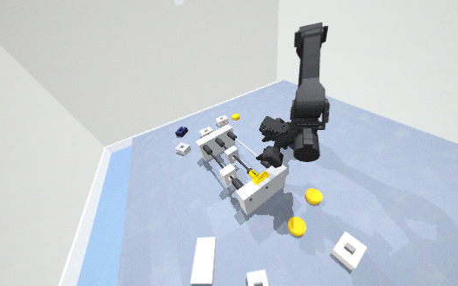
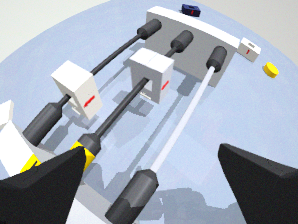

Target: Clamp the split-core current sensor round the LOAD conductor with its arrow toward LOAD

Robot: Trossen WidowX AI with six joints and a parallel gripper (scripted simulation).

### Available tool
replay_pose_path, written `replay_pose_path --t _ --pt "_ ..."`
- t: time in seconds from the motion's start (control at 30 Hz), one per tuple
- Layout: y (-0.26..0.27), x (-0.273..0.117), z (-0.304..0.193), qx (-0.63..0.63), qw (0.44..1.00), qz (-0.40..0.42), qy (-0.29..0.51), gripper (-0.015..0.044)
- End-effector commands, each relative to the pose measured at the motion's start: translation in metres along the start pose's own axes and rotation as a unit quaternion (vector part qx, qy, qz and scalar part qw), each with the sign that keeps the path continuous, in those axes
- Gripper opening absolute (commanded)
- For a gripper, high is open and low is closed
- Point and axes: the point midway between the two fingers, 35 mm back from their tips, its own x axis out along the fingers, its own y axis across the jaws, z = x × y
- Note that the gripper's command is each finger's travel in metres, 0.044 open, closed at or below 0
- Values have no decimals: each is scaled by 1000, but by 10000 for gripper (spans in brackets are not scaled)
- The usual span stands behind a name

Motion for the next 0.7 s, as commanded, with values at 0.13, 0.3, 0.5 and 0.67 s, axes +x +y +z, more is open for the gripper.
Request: replay_pose_path --t 0.13,0.3,0.5,0.67 --pt "-7 -15 -8 -21 996 58 -70 440" --pt "-4 -11 -8 -24 997 42 -53 440" --pt "-4 -11 -8 -24 997 42 -53 440" --pt "-4 -10 -8 -22 998 38 -49 440"
